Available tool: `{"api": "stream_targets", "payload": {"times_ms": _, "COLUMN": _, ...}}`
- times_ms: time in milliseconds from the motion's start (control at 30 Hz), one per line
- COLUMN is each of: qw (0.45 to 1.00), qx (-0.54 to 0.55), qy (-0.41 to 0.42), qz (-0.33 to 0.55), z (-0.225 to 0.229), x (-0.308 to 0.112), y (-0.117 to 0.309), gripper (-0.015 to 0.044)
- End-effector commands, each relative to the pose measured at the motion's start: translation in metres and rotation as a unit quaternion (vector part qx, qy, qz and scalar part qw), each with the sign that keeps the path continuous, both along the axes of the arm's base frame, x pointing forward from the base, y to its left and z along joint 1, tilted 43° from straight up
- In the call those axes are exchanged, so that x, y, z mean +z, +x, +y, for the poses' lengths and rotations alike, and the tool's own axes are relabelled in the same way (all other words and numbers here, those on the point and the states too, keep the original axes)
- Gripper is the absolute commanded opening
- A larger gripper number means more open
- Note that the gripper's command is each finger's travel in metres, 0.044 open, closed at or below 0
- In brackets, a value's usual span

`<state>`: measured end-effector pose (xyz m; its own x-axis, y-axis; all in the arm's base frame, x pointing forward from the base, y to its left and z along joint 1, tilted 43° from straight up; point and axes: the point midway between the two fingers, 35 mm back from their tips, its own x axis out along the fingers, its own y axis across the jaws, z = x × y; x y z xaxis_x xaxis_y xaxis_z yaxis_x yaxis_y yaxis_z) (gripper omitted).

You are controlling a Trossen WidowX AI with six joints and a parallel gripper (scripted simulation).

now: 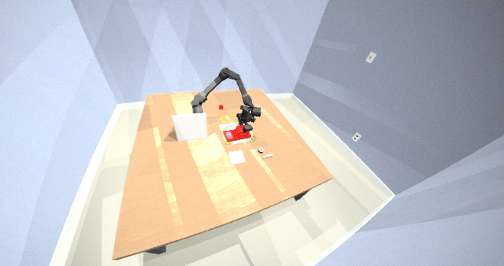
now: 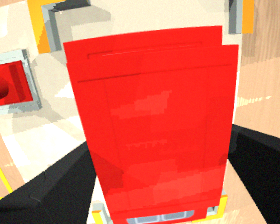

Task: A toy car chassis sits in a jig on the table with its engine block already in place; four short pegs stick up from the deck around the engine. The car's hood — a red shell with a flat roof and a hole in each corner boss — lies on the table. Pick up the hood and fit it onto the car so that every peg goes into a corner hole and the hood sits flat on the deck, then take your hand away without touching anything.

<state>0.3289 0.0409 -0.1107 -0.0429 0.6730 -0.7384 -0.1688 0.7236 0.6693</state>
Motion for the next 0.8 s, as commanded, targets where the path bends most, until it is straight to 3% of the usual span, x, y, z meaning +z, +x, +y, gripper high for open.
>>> {"api": "stream_targets", "payload": {"times_ms": 0, "qw": 1.0, "qx": -0.002, "qy": 0.001, "qz": 0.001, "z": 0.0006, "x": -0.0002, "y": 0.0, "gripper": 0.0}}
{"api": "stream_targets", "payload": {"times_ms": 767, "qw": 1.0, "qx": -0.002, "qy": 0.001, "qz": 0.001, "z": 0.0046, "x": -0.0054, "y": -0.0011, "gripper": 0.0}}
